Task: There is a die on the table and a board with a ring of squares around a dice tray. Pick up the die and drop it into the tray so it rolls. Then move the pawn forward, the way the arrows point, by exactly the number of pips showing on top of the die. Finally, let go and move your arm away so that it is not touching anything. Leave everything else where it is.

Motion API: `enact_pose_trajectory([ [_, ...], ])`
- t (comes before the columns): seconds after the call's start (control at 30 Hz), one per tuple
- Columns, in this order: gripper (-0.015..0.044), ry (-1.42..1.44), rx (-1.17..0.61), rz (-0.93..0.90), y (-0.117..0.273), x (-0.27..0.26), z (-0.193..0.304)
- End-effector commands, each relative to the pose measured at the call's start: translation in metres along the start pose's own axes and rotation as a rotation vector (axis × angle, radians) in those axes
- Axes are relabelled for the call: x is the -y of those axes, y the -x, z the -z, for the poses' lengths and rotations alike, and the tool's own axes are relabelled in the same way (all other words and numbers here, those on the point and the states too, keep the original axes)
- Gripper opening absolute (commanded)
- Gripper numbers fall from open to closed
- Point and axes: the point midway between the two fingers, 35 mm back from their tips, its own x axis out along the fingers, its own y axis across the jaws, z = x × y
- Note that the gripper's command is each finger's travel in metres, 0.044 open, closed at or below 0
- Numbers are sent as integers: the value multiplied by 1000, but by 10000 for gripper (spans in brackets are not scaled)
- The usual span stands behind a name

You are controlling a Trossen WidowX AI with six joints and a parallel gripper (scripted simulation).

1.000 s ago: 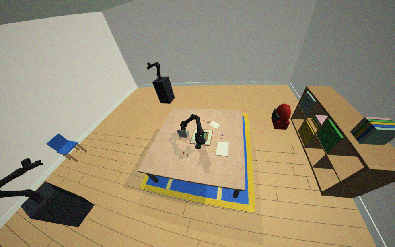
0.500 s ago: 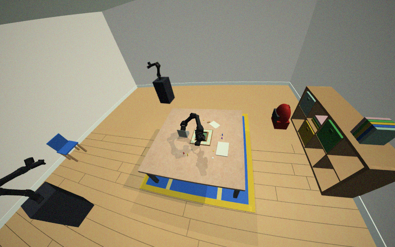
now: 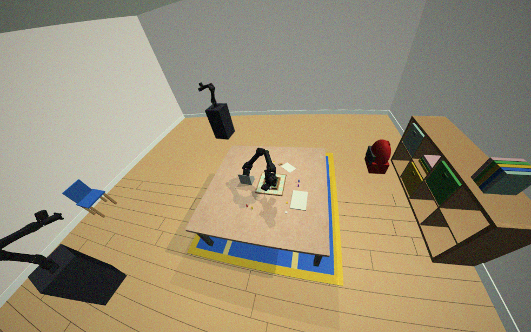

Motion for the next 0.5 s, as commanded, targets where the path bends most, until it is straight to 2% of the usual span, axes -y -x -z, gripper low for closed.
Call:
enact_pose_trajectory([
  [0.0, 0, -115, 10, 5, 1, -18, 4],
  [0.47, 0, -509, 16, -9, -8, -65, 24],
])
